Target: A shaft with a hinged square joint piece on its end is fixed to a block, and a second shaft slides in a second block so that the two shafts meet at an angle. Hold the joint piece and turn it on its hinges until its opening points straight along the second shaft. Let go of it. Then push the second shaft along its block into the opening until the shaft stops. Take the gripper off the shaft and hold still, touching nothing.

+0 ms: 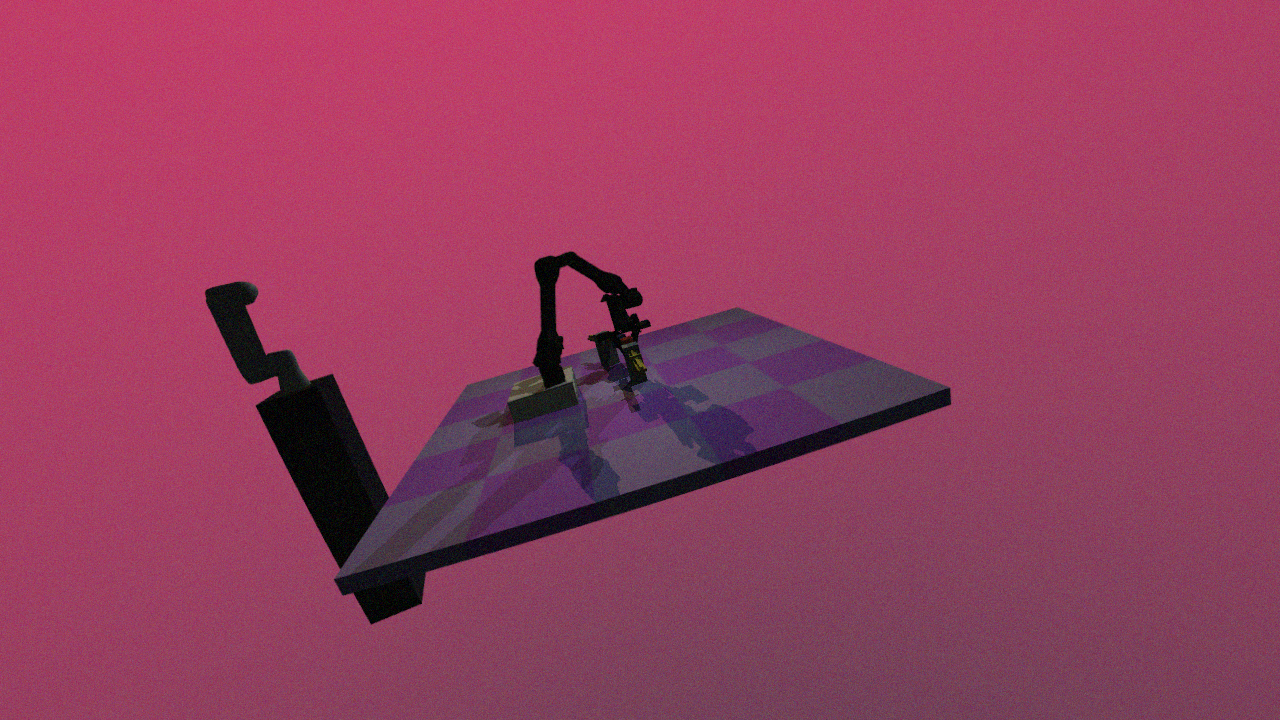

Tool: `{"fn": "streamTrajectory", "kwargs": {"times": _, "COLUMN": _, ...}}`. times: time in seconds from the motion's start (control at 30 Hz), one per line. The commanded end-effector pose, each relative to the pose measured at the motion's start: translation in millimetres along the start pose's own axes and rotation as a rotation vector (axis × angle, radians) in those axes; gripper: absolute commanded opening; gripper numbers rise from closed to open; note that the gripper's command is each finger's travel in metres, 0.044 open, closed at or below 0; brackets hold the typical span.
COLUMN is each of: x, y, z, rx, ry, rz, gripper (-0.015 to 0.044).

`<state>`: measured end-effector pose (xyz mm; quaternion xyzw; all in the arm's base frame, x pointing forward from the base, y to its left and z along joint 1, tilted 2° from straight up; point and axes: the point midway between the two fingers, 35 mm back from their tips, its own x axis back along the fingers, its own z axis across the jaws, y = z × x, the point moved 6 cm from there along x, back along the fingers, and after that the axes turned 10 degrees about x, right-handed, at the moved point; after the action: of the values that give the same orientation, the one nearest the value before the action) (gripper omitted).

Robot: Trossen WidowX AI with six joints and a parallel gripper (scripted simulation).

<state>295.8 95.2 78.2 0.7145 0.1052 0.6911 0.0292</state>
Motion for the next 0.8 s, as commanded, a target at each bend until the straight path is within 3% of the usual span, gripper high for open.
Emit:
{"fn": "streamTrajectory", "kwargs": {"times": 0.0, "x": 0.0, "y": -0.1, "z": -0.1, "rx": -0.005, "ry": -0.002, "rz": -0.001, "gripper": 0.0000}}
{"fn": "streamTrajectory", "kwargs": {"times": 0.63, "x": 0.0, "y": 0.0, "z": 0.0, "rx": 0.000, "ry": 0.000, "rz": 0.000, "gripper": 0.0000}}
{"fn": "streamTrajectory", "kwargs": {"times": 0.77, "x": 0.0, "y": 0.0, "z": 0.0, "rx": 0.000, "ry": 0.000, "rz": 0.000, "gripper": 0.0105}}
